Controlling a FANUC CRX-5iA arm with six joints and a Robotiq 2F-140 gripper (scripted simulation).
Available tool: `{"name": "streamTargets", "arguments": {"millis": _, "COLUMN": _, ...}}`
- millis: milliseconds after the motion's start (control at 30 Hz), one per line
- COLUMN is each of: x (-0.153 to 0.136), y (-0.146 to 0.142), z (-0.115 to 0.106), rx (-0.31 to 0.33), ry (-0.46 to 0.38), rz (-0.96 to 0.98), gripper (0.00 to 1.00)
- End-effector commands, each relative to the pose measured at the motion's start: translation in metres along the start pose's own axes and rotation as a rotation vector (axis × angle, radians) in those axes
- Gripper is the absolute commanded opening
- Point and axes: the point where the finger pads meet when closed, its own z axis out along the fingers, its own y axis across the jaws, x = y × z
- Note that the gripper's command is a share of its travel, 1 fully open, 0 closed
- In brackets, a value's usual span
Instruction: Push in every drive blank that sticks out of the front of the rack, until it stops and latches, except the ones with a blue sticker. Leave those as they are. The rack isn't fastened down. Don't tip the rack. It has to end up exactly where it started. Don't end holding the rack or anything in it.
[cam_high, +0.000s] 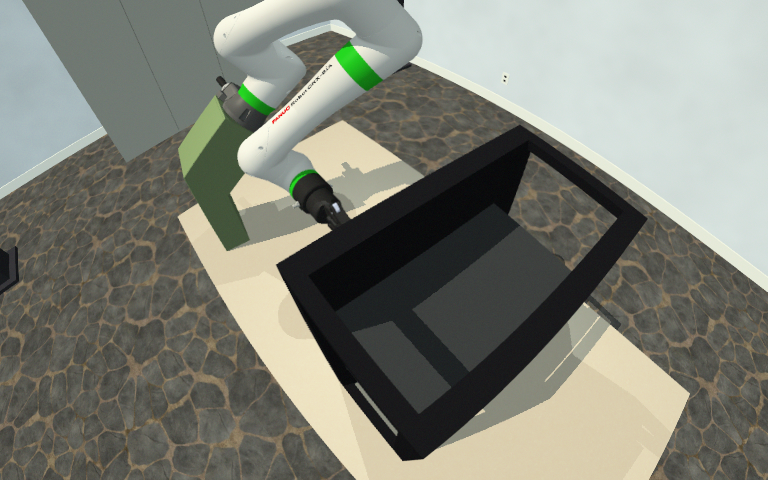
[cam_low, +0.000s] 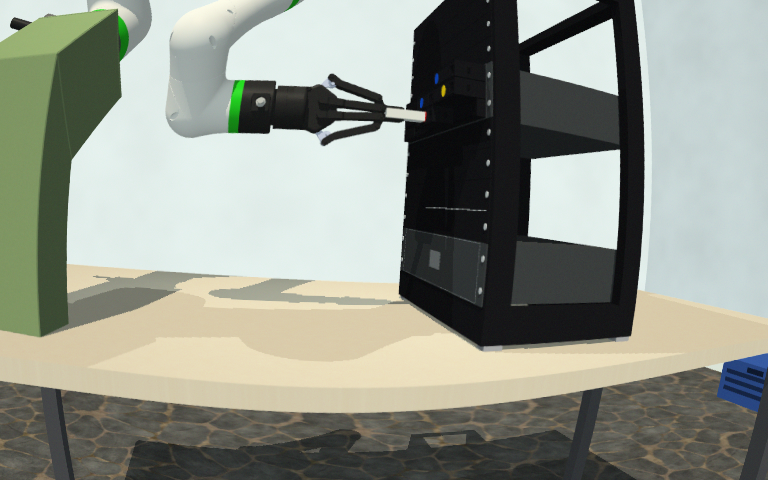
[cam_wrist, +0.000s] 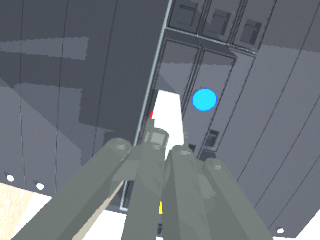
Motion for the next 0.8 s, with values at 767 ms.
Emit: {"name": "streamTargets", "arguments": {"millis": 767, "x": 0.000, "y": 0.000, "z": 0.012, "rx": 0.000, "ry": 0.000, "rz": 0.000, "gripper": 0.00}}
